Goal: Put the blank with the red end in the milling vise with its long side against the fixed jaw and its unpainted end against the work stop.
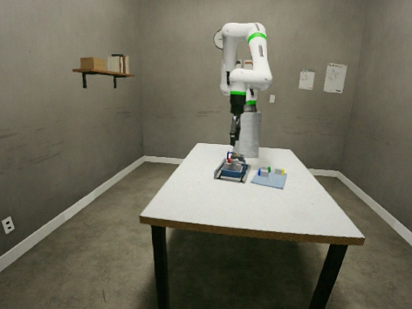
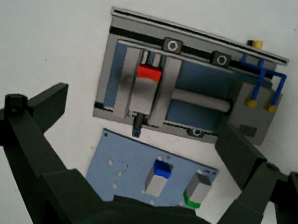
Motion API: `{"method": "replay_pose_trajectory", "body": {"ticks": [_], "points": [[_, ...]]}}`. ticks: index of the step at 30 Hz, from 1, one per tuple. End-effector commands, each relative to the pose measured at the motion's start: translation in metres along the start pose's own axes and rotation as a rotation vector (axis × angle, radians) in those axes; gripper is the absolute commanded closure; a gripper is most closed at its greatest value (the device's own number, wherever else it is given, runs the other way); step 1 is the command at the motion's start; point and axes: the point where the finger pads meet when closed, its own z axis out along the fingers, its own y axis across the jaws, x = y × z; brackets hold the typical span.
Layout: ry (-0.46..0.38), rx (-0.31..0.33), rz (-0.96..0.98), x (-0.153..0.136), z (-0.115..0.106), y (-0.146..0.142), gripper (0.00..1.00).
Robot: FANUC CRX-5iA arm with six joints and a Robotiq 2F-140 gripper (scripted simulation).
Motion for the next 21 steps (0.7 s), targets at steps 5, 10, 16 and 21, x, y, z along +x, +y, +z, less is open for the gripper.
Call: {"method": "replay_pose_trajectory", "body": {"ticks": [5, 10, 16, 21], "points": [[0.000, 0.002, 0.000, 0.000, -0.021, -0.001, 0.00], [0.000, 0.002, 0.000, 0.000, -0.025, -0.001, 0.00], [0.000, 0.002, 0.000, 0.000, -0.022, -0.001, 0.00], [0.000, 0.002, 0.000, 0.000, -0.019, -0.001, 0.00]]}}
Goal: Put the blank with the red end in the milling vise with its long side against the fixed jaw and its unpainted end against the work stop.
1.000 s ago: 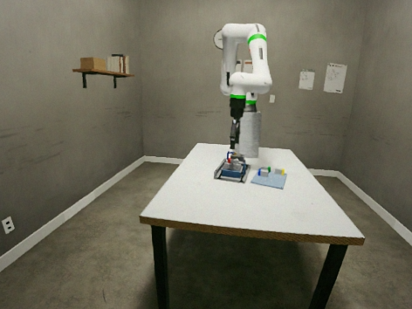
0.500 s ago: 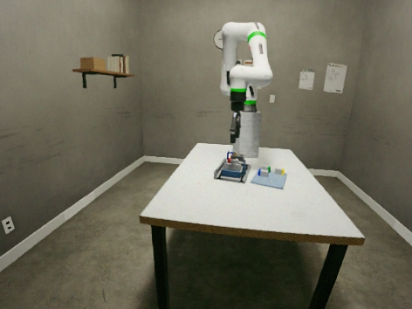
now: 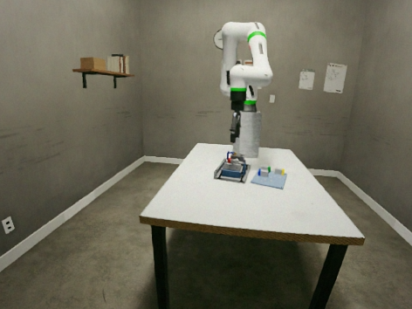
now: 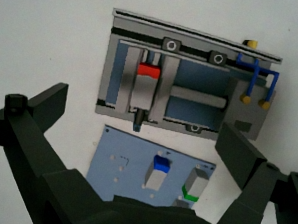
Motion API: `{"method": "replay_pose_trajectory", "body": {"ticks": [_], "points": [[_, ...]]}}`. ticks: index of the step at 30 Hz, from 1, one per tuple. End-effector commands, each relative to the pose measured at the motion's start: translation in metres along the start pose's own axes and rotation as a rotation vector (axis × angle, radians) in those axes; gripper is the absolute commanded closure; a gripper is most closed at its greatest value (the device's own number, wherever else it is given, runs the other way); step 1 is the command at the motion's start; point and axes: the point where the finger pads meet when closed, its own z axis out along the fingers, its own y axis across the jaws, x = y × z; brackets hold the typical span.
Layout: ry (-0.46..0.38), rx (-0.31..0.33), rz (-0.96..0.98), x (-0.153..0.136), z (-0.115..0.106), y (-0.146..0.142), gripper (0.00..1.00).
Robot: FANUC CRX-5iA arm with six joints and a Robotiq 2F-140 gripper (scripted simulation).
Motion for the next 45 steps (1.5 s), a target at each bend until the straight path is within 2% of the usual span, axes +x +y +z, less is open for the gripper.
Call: {"method": "replay_pose_trajectory", "body": {"ticks": [1, 45], "points": [[0.000, 0.002, 0.000, 0.0001, 0.0008, -0.0007, 0.00], [0.000, 0.002, 0.000, 0.0001, 0.0104, -0.0009, 0.00]]}}
